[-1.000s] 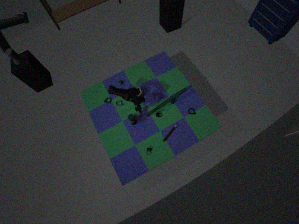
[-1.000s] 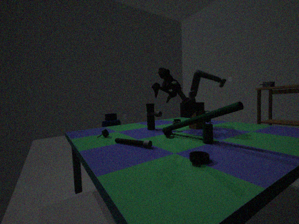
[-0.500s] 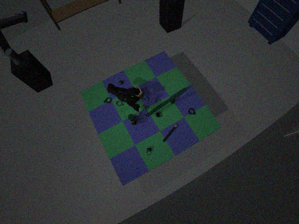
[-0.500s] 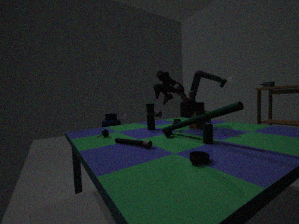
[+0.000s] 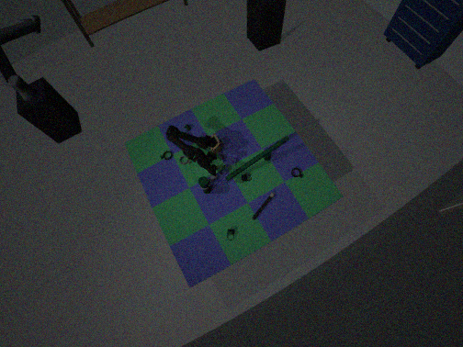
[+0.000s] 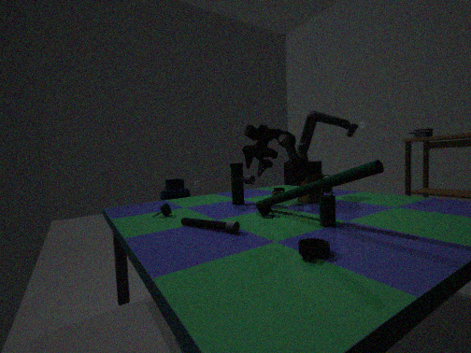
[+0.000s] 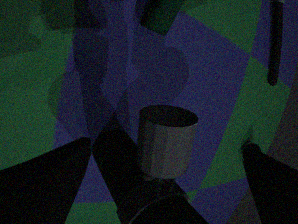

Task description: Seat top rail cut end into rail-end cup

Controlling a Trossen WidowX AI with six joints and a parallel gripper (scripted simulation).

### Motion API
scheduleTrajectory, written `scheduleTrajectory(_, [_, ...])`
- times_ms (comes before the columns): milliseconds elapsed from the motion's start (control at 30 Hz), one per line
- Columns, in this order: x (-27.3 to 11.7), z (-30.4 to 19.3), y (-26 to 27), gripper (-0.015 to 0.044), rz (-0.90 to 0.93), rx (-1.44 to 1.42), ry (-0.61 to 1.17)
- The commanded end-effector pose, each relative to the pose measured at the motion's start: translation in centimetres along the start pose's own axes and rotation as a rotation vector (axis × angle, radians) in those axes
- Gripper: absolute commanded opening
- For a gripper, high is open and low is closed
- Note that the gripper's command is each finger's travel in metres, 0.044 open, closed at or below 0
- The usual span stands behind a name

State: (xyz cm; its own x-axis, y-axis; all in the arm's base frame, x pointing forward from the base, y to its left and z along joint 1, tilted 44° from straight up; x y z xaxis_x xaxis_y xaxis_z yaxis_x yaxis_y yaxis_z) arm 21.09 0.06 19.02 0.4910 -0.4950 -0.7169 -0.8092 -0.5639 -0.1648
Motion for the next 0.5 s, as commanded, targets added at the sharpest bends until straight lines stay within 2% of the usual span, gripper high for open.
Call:
scheduleTrajectory(0, [0.4, 0.0, 0.1, 0.044, -0.007, 0.001, 0.0])
scheduleTrajectory(467, [2.6, 0.0, -0.2, 0.044, -0.006, 0.003, -0.003])
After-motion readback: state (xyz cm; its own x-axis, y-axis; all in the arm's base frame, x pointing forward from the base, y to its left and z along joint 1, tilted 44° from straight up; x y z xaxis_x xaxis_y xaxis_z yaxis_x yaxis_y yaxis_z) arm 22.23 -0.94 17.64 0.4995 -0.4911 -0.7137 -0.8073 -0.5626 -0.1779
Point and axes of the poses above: the point midway between the two fingers, 35 mm back from their tips, its own x axis out along the fingers, its own y axis across the jaws, z = x × y, the point moved 5 cm from there along -x, back along the fingers, and after that the axes turned 3 degrees about -x, right-handed, at the moved point
